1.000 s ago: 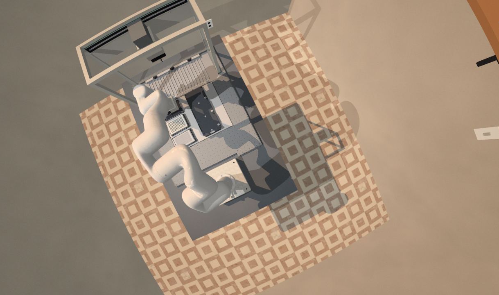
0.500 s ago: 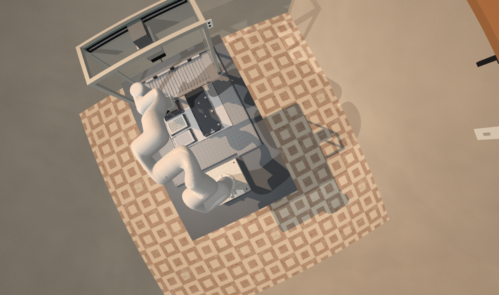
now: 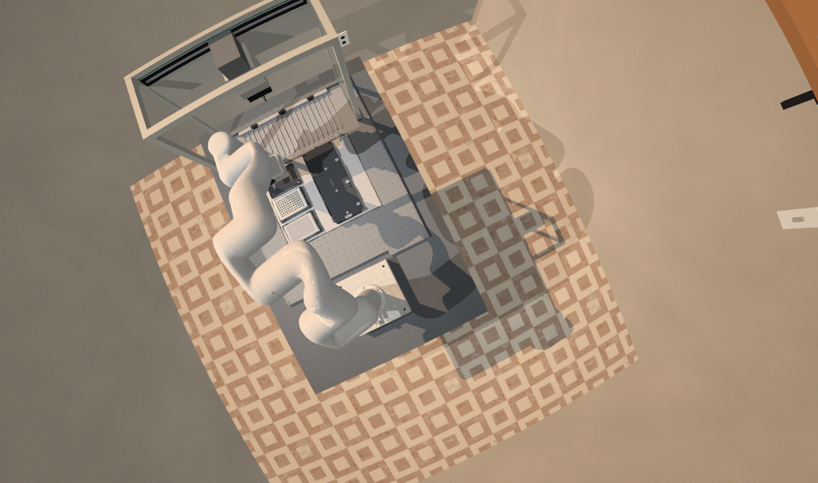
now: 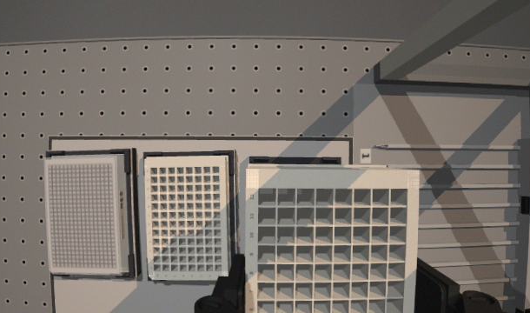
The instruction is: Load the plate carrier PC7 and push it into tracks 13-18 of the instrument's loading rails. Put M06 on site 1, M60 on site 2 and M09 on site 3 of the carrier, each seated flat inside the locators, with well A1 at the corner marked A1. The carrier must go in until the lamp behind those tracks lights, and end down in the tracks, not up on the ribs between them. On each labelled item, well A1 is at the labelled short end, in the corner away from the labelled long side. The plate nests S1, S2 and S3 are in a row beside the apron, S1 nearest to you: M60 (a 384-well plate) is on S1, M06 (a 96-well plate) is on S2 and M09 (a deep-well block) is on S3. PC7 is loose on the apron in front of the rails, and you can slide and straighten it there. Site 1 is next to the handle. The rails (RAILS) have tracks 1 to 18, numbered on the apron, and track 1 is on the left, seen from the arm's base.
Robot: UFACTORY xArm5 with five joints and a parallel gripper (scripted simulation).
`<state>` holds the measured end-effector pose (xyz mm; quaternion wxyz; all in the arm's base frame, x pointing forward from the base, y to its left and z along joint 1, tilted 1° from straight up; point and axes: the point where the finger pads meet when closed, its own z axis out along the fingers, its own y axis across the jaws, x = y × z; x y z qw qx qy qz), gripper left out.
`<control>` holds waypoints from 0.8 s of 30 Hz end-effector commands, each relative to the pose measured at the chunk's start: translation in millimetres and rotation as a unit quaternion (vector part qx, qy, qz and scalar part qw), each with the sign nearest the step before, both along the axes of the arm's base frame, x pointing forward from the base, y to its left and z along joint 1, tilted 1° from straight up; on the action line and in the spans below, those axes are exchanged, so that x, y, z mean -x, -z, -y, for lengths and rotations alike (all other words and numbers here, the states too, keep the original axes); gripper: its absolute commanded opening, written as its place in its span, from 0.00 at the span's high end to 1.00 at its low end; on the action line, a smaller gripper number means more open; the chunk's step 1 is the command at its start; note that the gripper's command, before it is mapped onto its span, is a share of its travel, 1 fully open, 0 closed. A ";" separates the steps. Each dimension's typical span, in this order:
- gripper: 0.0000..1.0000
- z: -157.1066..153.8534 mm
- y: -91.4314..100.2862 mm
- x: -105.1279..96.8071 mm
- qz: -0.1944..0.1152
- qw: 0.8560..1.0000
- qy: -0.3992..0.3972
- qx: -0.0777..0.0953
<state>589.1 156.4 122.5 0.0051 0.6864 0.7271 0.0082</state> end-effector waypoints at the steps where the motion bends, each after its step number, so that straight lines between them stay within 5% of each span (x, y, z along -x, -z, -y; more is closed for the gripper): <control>1: 1.00 -0.3 -9.2 -1.0 0.003 1.000 0.000 0.001; 24: 1.00 4.7 -25.5 -1.1 0.003 1.000 -0.006 0.001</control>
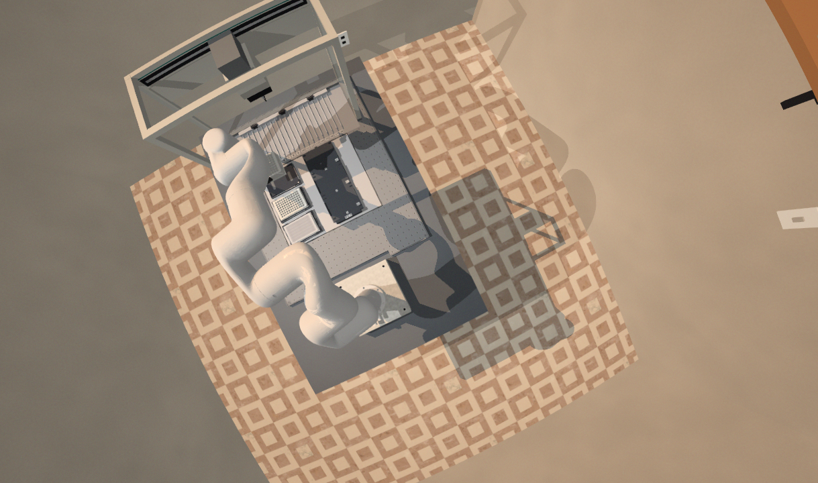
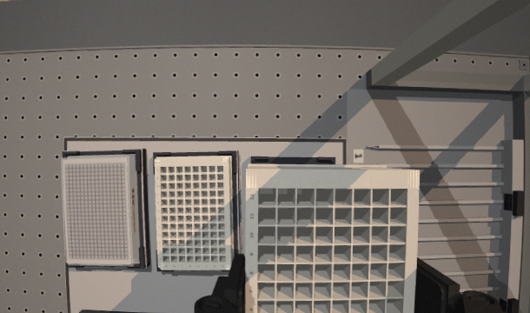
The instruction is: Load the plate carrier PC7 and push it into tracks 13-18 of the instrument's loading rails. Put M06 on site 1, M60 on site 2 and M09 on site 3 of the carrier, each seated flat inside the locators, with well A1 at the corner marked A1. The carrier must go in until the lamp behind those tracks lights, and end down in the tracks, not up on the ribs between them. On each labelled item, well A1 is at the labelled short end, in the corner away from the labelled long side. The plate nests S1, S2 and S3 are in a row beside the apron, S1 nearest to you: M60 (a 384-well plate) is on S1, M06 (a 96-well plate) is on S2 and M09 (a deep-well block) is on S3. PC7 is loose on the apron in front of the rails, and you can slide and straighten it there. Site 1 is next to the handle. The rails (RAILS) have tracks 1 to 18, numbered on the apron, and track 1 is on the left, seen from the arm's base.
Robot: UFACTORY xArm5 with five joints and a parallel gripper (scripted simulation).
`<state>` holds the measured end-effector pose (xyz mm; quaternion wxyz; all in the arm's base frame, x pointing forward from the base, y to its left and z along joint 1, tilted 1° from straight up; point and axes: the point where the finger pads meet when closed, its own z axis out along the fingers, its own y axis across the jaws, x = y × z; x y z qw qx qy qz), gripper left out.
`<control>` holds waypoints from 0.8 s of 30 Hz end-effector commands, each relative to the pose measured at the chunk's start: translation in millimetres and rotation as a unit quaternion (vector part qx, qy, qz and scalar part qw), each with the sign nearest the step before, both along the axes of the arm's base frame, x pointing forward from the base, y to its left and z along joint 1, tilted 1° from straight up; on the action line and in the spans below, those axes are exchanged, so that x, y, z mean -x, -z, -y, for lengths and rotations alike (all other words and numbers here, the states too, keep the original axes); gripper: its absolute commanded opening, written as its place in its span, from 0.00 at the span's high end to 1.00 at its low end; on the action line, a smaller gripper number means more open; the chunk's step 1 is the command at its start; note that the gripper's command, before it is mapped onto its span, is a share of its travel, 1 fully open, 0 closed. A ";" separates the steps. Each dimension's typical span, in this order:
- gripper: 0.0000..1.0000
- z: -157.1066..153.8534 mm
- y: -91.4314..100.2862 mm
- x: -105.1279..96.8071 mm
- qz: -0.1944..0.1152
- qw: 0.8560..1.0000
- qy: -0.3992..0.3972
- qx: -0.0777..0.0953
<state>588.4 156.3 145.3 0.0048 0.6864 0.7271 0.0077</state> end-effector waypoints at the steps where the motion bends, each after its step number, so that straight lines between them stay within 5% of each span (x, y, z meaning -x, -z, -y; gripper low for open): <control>1: 1.00 9.6 -2.6 -2.3 0.003 1.000 -0.006 0.001; 24: 1.00 114.2 -2.0 -13.1 0.003 1.000 -0.006 0.002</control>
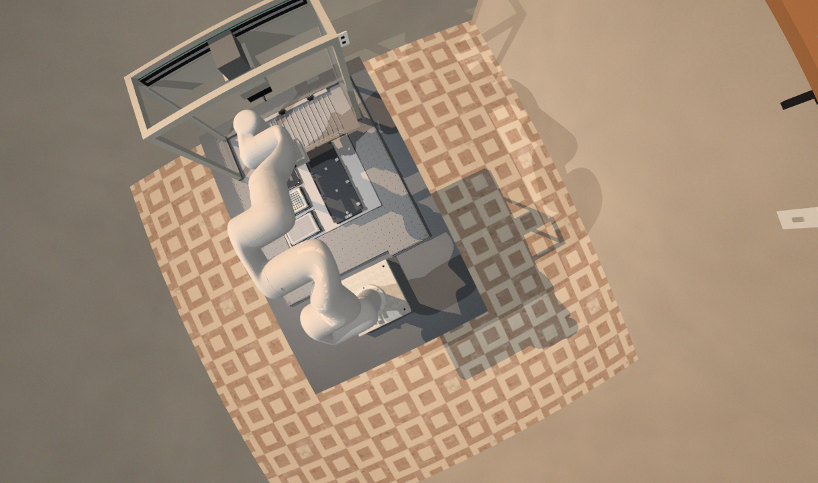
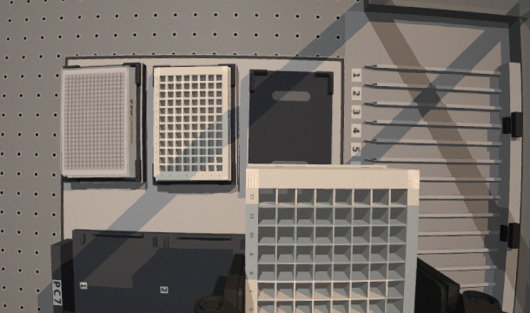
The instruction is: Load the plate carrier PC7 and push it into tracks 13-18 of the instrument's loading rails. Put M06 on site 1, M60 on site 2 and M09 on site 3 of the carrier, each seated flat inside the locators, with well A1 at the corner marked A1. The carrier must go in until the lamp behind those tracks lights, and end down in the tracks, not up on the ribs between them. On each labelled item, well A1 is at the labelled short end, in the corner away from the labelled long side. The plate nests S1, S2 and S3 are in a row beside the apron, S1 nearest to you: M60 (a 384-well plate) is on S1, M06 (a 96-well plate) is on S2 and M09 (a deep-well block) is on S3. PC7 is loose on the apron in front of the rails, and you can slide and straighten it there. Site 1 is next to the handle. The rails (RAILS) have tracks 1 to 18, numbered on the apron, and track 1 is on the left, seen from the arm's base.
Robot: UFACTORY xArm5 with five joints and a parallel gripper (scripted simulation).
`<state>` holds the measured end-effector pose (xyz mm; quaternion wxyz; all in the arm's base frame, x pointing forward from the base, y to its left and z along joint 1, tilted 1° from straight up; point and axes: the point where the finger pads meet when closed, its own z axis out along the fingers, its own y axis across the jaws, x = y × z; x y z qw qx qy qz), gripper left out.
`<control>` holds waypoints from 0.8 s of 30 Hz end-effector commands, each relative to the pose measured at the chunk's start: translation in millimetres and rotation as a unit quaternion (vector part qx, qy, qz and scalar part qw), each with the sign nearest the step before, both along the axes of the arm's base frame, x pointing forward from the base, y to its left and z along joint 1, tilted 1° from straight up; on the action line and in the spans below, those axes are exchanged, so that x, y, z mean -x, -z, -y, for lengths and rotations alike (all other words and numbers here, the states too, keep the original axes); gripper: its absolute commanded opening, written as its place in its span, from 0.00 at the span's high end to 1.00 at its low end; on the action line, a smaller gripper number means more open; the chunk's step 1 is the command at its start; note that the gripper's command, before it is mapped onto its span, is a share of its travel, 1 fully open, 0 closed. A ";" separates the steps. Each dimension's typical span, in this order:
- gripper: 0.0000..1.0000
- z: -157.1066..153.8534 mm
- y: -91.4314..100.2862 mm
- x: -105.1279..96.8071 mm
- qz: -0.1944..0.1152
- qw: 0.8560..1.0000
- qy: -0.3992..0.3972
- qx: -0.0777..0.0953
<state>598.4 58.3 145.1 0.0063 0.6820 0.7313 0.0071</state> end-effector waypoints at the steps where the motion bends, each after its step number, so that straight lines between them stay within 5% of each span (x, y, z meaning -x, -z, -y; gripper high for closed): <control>1: 1.00 21.2 -2.2 -3.6 0.002 1.000 0.000 0.000; 17: 1.00 89.2 -1.8 -10.6 0.003 1.000 0.000 0.000; 24: 1.00 89.2 -1.8 -10.6 0.003 1.000 0.000 0.000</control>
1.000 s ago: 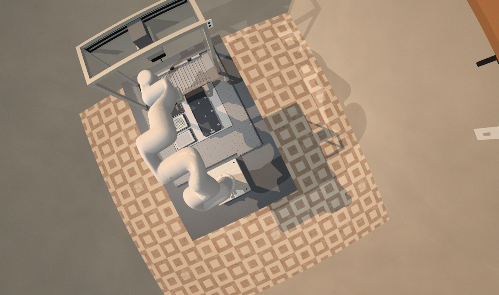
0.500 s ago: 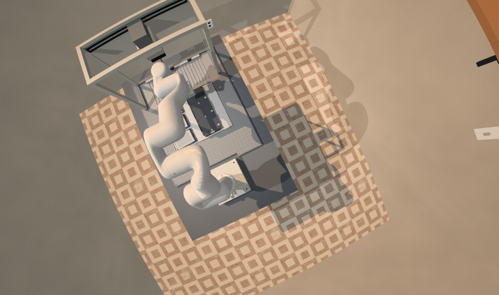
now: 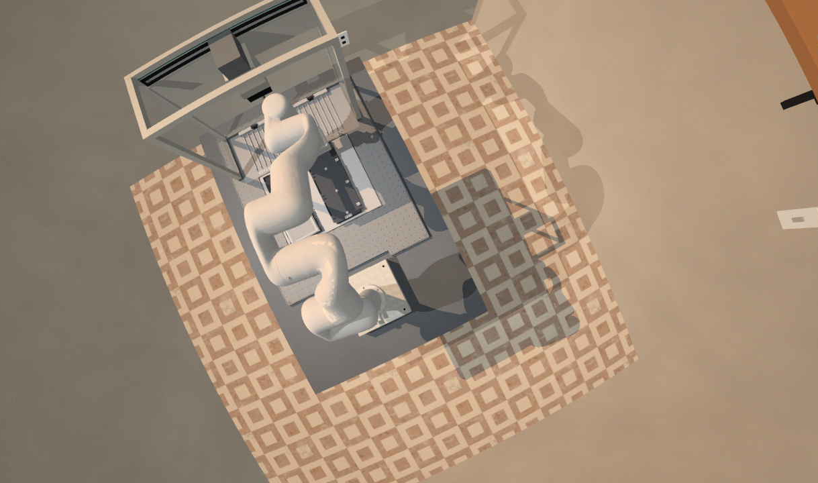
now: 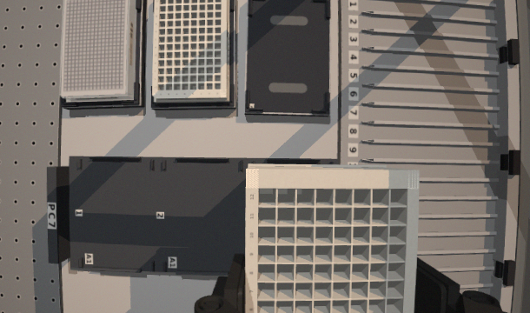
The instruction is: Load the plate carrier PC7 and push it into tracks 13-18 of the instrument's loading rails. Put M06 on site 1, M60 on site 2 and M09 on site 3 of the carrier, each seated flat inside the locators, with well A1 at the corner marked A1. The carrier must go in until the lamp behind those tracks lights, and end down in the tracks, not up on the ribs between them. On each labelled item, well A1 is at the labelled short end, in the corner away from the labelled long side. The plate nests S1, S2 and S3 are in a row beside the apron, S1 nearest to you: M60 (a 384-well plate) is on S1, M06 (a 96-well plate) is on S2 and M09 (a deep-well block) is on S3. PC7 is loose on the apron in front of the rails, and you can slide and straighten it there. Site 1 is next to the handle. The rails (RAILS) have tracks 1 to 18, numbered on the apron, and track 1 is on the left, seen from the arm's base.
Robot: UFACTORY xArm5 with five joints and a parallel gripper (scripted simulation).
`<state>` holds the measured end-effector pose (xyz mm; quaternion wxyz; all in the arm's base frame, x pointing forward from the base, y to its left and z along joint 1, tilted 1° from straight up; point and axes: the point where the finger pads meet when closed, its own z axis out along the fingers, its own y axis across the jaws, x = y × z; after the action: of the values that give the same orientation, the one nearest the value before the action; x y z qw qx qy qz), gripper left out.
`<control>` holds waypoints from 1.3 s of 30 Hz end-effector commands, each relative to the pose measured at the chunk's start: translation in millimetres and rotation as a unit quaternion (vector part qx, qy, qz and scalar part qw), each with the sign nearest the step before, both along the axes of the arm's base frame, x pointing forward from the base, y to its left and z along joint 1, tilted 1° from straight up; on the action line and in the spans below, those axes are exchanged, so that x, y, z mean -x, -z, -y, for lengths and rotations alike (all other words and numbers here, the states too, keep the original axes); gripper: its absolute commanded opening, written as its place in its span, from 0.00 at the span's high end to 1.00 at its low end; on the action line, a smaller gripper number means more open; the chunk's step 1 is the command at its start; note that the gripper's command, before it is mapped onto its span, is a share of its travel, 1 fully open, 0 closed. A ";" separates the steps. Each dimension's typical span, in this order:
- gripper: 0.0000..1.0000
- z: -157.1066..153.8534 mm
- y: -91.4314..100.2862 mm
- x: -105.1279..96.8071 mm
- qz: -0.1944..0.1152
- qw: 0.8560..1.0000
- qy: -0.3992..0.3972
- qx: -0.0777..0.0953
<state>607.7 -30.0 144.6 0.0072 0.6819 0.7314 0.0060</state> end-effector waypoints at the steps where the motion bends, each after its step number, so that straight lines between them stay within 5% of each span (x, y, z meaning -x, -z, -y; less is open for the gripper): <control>1: 1.00 0.9 -2.3 -1.3 0.003 1.000 0.000 -0.001; 19: 1.00 0.9 1.0 -1.4 0.003 1.000 0.000 -0.001; 39: 1.00 0.9 31.0 -2.1 0.003 1.000 0.000 -0.001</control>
<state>608.4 -30.8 115.8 0.0071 0.6819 0.7314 0.0060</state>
